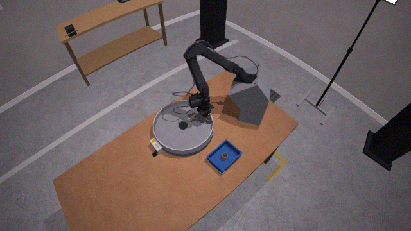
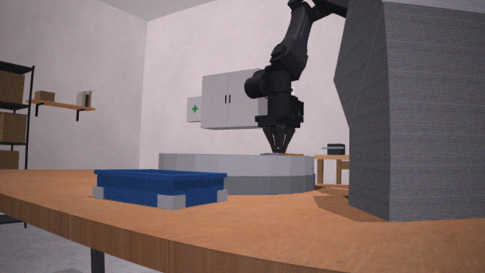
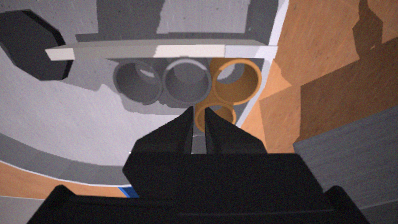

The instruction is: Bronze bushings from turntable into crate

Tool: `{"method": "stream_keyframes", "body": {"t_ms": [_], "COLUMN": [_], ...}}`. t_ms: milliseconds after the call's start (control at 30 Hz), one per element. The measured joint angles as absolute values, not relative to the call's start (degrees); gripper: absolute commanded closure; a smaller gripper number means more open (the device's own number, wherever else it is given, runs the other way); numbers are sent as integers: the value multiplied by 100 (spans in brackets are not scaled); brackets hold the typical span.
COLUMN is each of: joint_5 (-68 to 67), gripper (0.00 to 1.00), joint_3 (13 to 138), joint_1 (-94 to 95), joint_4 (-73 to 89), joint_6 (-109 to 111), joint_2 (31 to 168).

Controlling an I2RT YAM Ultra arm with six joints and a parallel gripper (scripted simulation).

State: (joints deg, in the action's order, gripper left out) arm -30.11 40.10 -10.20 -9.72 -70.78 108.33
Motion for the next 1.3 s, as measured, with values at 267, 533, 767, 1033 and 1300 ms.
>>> {"method": "stream_keyframes", "body": {"t_ms": [267, 533, 767, 1033, 1300], "joint_5": [-3011, -3011, -3011, -2941, -2939], "gripper": [87, 87, 87, 100, 100], "joint_3": [4010, 4007, 4010, 4007, 4007], "joint_1": [-1020, -1020, -1020, -1007, -1007], "joint_4": [-972, -972, -972, -976, -976], "joint_6": [-7078, -7078, -7078, -7076, -7076], "joint_2": [10833, 10833, 10833, 10831, 10829]}}
